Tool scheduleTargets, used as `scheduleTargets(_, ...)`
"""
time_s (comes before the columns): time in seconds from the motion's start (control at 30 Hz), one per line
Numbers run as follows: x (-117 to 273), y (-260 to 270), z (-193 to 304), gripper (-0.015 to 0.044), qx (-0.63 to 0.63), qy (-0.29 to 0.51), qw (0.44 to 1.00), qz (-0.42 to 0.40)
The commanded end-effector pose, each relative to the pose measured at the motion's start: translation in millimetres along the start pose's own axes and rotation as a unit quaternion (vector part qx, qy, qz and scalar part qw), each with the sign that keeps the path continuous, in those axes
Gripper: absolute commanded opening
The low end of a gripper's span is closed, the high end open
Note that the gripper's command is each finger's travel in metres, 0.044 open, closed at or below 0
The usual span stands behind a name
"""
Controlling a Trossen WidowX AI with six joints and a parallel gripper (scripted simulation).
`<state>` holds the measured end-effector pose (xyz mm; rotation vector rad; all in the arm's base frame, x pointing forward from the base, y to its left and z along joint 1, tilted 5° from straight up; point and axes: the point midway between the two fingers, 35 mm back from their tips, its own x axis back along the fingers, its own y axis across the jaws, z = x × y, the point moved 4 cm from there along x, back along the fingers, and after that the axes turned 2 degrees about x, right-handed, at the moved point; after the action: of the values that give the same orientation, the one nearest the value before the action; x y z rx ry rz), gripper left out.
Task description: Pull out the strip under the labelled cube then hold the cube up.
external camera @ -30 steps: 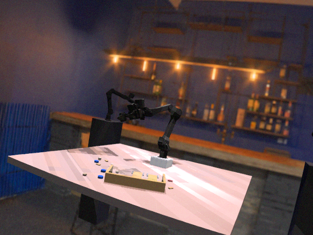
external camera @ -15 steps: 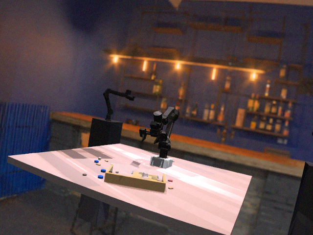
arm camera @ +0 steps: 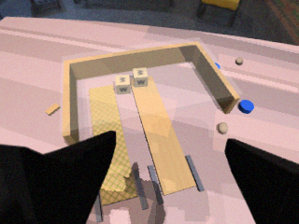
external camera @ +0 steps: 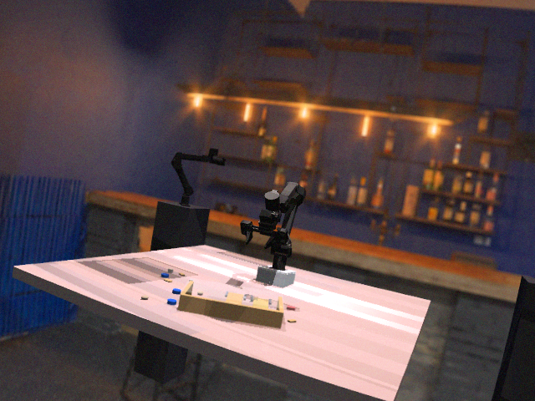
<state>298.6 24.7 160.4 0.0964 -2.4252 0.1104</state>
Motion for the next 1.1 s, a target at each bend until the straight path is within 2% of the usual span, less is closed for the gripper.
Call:
scheduleTargets(0.0, -18.6, -3.3, -5.4, 0.0269, 0.027, 0.064, 0.998, 0.001)
scheduleTargets(0.33, -87.2, -15.5, -4.7, 0.0006, 0.11, 0.293, 0.949, -0.038)
scheduleTargets(0.57, -128.6, -25.4, 13.4, 0.0, 0.149, 0.425, 0.888, -0.089)
scheduleTargets(1.07, -135.3, -26.5, 20.6, 0.0, 0.15, 0.428, 0.886, -0.09)
